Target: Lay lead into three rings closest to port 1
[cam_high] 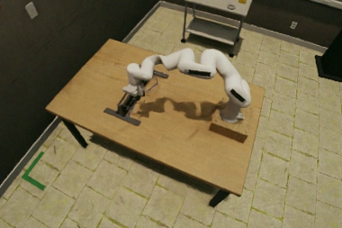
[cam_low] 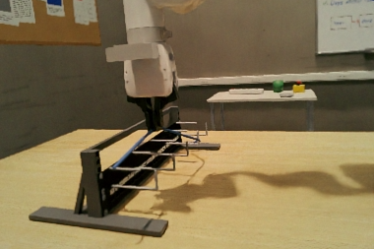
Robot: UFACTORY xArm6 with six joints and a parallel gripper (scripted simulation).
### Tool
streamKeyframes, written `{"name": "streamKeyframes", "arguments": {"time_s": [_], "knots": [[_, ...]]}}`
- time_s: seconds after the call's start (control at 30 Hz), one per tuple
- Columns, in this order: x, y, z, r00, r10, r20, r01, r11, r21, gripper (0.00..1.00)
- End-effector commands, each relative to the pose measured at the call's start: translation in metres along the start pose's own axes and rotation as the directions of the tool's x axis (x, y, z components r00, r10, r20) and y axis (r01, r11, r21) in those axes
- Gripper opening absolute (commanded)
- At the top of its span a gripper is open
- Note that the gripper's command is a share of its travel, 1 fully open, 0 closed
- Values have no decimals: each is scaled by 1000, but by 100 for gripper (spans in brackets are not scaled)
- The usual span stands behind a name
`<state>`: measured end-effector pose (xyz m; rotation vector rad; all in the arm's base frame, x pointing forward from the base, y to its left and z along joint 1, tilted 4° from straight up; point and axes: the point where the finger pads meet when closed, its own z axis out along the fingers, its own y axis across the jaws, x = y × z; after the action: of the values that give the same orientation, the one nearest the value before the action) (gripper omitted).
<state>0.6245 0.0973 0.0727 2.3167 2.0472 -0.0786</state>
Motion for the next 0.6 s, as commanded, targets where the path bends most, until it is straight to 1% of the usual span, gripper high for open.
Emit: {"name": "streamKeyframes", "arguments": {"time_s": [0.0, 0.57], "knots": [[1, 2, -3, 1000, 0, -3, 0, 1000, -7, 0], [1, 2, 4, 1000, 0, -3, 0, 1000, -7, 0]]}}
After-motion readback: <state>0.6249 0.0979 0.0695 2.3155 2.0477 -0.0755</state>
